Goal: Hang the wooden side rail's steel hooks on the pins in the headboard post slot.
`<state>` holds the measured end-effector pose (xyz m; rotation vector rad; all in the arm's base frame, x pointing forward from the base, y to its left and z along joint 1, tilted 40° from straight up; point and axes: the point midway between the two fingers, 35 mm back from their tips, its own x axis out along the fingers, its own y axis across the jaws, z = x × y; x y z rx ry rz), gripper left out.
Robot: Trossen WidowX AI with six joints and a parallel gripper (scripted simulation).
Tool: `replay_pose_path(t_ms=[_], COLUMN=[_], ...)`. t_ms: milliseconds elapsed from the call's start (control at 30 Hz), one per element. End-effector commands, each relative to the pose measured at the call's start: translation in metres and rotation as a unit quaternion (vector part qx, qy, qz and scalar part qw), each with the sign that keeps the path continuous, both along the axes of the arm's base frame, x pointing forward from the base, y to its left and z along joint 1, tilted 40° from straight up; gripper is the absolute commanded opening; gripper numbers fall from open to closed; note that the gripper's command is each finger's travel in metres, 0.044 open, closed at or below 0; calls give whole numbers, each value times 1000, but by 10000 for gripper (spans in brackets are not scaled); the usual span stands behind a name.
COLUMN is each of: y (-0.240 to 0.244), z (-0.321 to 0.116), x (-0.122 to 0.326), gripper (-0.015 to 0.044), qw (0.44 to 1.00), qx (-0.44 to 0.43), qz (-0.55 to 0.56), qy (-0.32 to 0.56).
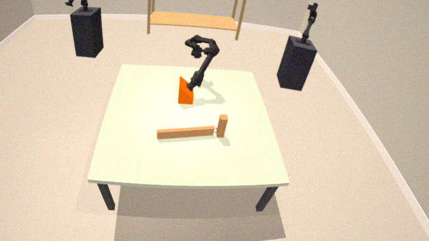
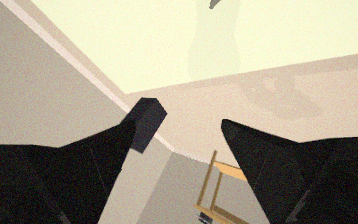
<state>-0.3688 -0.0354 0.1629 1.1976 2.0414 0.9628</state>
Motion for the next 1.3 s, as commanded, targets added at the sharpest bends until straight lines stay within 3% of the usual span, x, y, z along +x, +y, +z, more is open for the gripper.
replay_pose_path(t_ms=[0, 300, 467, 800, 1267], y=[-1, -47, -48, -112, -210], z=[1, 61, 63, 27, -17], x=[0, 12, 12, 47, 138], gripper=[426, 440, 440, 440, 440], qw=[1000, 995, 995, 981, 912], qx=[0, 9, 9, -64, -163], qz=[2, 73, 75, 152, 307], qy=[-2, -67, -68, -105, -217])
